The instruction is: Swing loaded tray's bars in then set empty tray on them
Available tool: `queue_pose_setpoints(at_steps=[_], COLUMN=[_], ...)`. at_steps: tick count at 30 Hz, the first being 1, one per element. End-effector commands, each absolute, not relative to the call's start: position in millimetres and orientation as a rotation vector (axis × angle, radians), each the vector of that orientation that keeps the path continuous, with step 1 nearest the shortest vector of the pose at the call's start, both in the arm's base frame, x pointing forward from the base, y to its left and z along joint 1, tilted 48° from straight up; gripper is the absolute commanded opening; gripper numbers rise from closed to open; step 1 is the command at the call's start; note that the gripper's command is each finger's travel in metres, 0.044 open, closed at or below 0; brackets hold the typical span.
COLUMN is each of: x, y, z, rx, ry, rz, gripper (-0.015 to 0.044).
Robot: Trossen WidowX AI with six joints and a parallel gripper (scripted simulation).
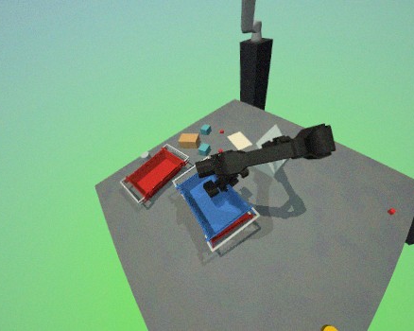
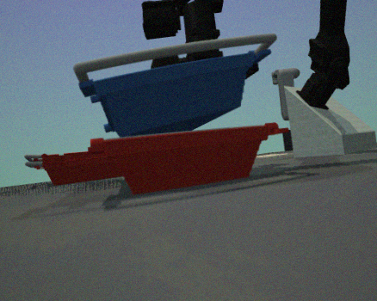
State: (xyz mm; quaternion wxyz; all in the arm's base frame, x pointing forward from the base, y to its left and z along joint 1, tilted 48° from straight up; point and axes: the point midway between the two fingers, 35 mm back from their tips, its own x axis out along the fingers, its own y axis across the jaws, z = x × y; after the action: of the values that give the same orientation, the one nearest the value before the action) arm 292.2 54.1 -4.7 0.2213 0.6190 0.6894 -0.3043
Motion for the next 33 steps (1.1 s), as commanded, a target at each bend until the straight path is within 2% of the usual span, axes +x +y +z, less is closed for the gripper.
queue_pose_setpoints(at_steps=[1, 33], x=[287.5, 284.4], y=[59.3, 64.3], z=[-6.7, -11.5], rx=[1.698, 1.699], ry=[1.923, 1.923], rz=[-0.853, -0.853], gripper=[0.0, 0.0])
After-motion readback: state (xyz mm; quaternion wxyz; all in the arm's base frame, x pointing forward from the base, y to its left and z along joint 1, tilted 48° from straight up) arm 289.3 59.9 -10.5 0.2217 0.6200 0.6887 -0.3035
